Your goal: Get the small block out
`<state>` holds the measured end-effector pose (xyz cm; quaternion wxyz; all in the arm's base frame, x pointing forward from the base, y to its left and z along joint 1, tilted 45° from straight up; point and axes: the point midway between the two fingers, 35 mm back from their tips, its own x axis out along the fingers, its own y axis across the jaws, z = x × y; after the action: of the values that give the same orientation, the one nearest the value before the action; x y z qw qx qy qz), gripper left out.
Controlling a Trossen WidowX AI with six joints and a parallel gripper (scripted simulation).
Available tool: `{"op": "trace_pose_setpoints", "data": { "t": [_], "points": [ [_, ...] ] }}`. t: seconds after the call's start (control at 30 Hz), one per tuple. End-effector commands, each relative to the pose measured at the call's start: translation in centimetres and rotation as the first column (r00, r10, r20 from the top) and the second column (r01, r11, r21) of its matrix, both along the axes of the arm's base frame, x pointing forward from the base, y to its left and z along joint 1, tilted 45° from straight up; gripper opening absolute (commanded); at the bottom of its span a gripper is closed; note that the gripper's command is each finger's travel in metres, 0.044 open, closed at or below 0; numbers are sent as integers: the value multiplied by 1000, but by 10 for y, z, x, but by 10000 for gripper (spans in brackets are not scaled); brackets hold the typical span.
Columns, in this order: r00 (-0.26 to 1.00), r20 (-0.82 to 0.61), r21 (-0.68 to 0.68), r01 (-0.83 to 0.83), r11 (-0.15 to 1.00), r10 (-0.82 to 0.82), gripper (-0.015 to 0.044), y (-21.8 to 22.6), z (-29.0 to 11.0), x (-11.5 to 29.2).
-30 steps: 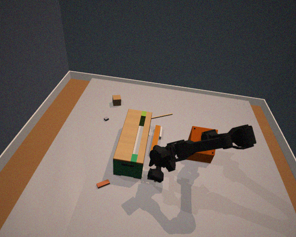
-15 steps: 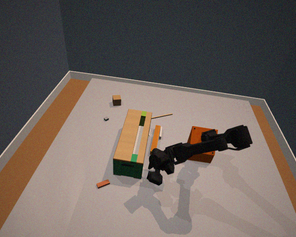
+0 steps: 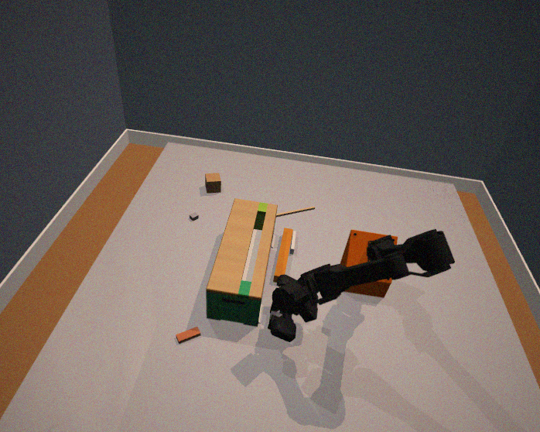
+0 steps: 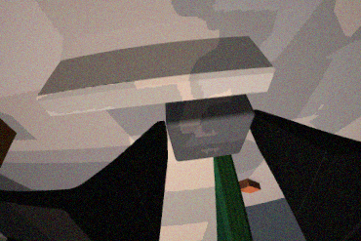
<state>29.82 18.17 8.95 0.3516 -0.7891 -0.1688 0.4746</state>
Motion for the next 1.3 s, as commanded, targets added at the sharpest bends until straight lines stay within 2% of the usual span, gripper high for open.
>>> {"op": "trace_pose_setpoints", "data": {
  "t": [0.0,0.07,0.2,0.3,0.57,0.77,1.0,1.27],
  "points": [
    [1000,-10,-4,3,1000,-3,154,1,-4,-1],
    [1000,-10,-4,3,1000,-3,101,1,-4,-1],
    [1000,-10,-4,3,1000,-3,75,1,-4,-1],
    [1000,-9,-5,3,1000,-3,0,-6,2,0],
    [1000,-3,-7,2,1000,-2,0,-41,39,-5],
    [1000,-19,6,18,1000,-18,0,-45,41,-6],
    [963,-208,117,198,973,-171,0,-53,39,-8],
    [847,-435,194,420,886,-306,0,-63,36,-11]
  ]
}}
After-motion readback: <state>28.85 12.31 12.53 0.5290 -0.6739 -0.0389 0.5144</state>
